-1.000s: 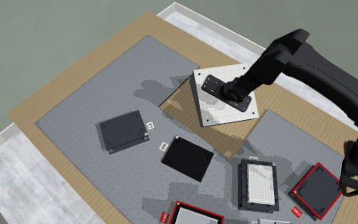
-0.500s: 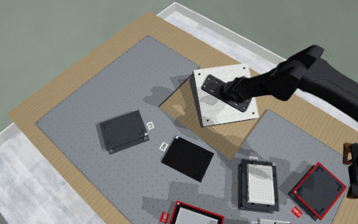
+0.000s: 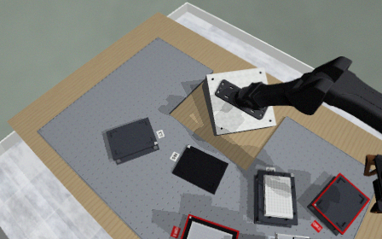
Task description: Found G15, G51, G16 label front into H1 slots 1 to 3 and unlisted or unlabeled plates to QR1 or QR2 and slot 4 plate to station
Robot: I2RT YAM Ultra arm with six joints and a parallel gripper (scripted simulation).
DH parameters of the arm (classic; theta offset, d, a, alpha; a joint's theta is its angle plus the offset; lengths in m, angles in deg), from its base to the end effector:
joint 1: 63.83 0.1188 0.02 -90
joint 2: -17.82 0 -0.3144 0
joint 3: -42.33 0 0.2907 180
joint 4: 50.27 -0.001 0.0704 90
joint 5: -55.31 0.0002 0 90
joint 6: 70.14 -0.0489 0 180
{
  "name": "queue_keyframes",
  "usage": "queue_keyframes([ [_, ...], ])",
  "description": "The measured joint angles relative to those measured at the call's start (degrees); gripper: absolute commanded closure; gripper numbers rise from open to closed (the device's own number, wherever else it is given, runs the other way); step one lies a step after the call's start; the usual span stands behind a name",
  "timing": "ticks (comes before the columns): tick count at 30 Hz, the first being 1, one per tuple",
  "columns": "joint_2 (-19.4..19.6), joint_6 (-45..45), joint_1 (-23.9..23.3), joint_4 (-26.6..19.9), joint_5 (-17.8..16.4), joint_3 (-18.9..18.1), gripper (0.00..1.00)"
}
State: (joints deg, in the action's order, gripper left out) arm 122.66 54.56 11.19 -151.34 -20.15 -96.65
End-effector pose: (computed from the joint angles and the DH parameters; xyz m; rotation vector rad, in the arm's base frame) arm 0.1109 0.3710 0.4775 -2.1477 1.5969 -0.1322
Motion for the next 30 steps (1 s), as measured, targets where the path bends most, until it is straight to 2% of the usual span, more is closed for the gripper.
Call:
queue_keyframes([
  [15,0.39,0.96,-0.04,-0.35,-0.02,-0.79,0.00],
  [23,-1.40,4.09,-1.25,-0.20,-0.92,6.10,0.00],
  [30,-2.56,5.20,-2.12,3.63,-1.33,12.02,0.00],
])
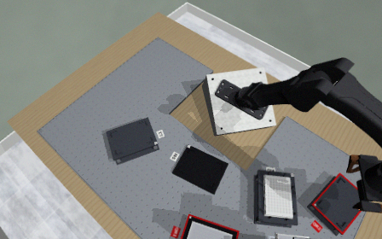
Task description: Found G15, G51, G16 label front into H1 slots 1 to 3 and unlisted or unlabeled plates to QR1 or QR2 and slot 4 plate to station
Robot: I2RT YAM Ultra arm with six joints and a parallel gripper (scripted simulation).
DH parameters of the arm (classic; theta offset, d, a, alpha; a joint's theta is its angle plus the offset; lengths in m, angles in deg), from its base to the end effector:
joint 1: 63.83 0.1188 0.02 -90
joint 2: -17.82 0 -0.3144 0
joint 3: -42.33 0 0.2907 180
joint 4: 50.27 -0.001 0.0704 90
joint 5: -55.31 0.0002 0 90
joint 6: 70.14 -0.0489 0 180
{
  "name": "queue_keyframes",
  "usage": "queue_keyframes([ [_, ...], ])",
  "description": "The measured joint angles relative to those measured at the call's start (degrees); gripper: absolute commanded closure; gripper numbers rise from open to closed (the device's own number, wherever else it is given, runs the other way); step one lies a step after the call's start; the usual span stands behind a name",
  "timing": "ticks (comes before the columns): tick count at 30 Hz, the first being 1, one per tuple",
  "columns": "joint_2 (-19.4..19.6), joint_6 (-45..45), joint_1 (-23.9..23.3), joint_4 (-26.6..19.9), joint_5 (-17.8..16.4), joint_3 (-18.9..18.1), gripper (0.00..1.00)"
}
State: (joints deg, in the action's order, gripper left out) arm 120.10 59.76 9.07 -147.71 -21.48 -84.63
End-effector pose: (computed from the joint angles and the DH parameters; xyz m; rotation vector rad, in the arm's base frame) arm 0.1232 0.3658 0.4346 -2.2908 1.5807 -0.1891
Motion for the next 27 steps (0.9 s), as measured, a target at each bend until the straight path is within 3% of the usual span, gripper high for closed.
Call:
queue_keyframes([
  [8,-0.50,1.05,-1.03,6.08,-0.35,6.88,0.00],
  [14,-0.50,1.57,-1.44,9.51,-0.55,9.49,0.00],
  [27,-0.48,1.75,-1.42,11.30,-0.68,9.84,0.00],
])
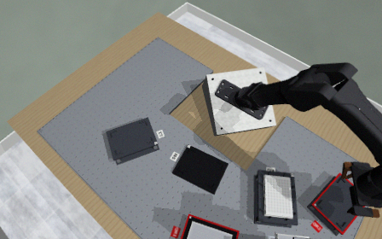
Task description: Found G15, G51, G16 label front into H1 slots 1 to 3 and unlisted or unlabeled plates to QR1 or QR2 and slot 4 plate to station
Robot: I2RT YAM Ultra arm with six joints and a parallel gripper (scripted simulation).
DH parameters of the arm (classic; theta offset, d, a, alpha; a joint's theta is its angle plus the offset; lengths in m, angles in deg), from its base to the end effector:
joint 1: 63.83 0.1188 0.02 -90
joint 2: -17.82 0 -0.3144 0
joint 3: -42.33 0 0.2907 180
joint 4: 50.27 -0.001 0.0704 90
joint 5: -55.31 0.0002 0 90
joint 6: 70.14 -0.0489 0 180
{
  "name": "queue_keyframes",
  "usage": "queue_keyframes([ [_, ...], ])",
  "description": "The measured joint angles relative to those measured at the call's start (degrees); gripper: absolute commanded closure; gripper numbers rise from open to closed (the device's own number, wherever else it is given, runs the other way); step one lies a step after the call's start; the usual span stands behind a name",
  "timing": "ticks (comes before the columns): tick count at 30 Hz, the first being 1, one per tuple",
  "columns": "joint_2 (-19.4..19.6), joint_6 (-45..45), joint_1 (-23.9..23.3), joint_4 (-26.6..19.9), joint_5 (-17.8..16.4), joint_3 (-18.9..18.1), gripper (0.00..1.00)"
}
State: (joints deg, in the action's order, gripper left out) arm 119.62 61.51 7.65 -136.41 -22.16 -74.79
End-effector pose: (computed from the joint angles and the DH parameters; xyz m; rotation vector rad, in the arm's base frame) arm 0.1372 0.3793 0.3917 -2.2734 1.5623 -0.1726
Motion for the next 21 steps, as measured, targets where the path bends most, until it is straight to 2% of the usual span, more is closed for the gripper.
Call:
queue_keyframes([
  [17,0.00,0.00,0.00,0.09,0.00,0.00,0.00],
  [21,0.00,0.17,-0.22,0.79,-0.02,1.01,0.00],
])
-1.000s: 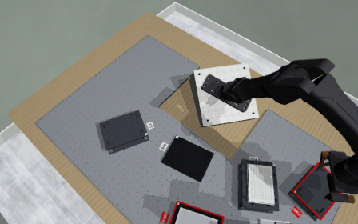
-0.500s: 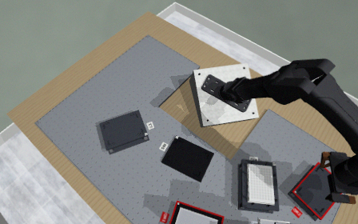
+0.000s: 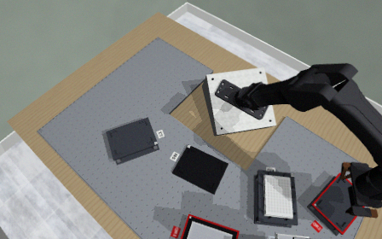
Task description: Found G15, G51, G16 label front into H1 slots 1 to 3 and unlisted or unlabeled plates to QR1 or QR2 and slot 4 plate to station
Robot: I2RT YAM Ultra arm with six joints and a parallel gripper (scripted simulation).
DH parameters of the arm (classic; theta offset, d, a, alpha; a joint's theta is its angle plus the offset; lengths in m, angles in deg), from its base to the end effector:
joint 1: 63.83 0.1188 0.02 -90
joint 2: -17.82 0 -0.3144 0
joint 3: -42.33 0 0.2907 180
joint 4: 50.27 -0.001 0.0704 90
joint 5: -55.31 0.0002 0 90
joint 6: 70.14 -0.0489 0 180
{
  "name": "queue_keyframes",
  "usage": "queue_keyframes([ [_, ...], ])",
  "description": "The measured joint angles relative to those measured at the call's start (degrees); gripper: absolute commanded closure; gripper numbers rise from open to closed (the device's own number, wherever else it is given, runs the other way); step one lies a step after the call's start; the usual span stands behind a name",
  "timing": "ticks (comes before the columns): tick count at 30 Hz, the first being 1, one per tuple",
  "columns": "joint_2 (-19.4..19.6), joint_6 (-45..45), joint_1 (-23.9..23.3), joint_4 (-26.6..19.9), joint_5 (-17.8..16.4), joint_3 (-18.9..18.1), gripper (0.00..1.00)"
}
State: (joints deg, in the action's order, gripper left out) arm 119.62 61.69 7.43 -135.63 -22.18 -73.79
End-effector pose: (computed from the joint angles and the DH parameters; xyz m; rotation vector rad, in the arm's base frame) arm 0.1389 0.3796 0.3867 -2.2766 1.5649 -0.1757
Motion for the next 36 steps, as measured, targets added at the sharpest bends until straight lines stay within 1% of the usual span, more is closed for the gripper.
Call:
queue_keyframes([
  [11,0.39,0.59,-0.63,3.34,-0.15,3.54,0.00],
  [16,0.48,0.81,-0.83,4.70,-0.24,4.35,0.00],
  [28,1.36,1.42,-1.49,8.63,-0.44,7.72,0.00],
  [36,1.40,1.51,-1.51,9.84,-0.52,7.96,0.00],
])
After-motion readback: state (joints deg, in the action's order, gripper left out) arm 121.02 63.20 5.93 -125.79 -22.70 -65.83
